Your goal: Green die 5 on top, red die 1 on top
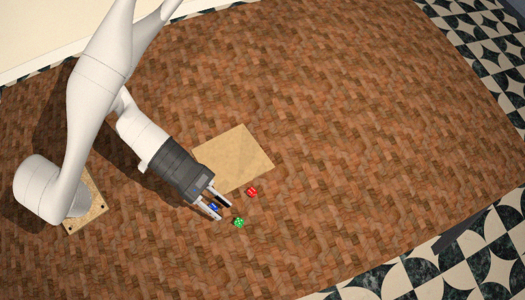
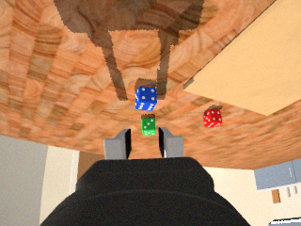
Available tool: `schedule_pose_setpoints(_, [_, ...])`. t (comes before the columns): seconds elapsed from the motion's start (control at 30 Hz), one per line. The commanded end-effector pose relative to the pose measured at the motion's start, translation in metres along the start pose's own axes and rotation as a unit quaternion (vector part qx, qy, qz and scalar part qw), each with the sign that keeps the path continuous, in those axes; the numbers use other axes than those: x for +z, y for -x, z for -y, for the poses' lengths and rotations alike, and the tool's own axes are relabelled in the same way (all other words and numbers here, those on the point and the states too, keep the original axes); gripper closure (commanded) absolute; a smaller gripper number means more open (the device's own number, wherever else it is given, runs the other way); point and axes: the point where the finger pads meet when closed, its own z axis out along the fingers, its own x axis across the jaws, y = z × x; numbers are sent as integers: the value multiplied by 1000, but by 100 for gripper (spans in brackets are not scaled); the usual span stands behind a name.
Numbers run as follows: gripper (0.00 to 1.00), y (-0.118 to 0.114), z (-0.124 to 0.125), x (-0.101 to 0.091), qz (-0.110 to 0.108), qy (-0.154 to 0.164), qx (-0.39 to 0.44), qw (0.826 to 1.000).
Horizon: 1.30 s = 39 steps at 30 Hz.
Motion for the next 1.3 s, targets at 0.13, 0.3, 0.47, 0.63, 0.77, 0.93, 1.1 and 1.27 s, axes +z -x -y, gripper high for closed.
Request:
schedule_pose_setpoints(0.13, [36,-4,-1,-5,-6,0,2,1000])
schedule_pose_setpoints(0.3, [36,-4,-4,-7,-6,0,2,1000])
schedule_pose_setpoints(0.47, [36,-4,-19,-15,-6,0,2,1000])
schedule_pose_setpoints(0.63, [36,-4,-39,-26,-6,0,2,1000])
schedule_pose_setpoints(0.77, [36,-3,-50,-32,-6,0,2,1000])
schedule_pose_setpoints(0.93, [36,-3,-53,-33,-6,0,2,1000])
schedule_pose_setpoints(1.1, [36,-3,-53,-33,-6,0,2,1000])
schedule_pose_setpoints(1.27, [36,-3,-53,-33,-5,0,3,1000])
